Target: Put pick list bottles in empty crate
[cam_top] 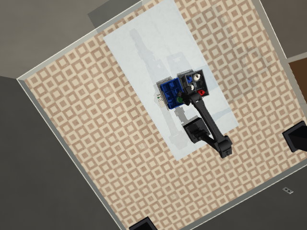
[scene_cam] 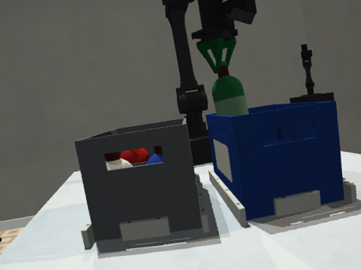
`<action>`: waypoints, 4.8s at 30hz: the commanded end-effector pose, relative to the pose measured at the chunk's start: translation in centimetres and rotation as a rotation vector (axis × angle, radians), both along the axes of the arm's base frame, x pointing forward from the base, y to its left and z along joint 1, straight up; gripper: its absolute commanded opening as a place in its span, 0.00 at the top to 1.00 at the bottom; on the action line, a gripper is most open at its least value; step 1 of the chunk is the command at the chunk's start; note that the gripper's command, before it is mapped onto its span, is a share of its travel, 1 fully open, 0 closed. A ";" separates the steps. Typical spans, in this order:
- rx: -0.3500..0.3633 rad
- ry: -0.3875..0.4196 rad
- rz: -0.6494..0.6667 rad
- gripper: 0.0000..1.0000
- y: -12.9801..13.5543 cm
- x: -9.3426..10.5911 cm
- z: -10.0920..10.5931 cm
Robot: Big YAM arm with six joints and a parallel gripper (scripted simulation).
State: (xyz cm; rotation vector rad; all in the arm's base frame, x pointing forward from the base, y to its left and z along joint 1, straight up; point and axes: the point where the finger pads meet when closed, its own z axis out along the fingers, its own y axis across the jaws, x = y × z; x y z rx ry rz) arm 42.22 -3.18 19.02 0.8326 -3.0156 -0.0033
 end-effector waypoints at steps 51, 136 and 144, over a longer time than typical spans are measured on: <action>-0.005 -0.100 0.007 1.00 -0.2 2.1 -1.2; -0.002 -0.072 0.007 1.00 0.4 1.8 -7.7; -0.002 -0.070 0.006 1.00 0.5 1.8 -7.9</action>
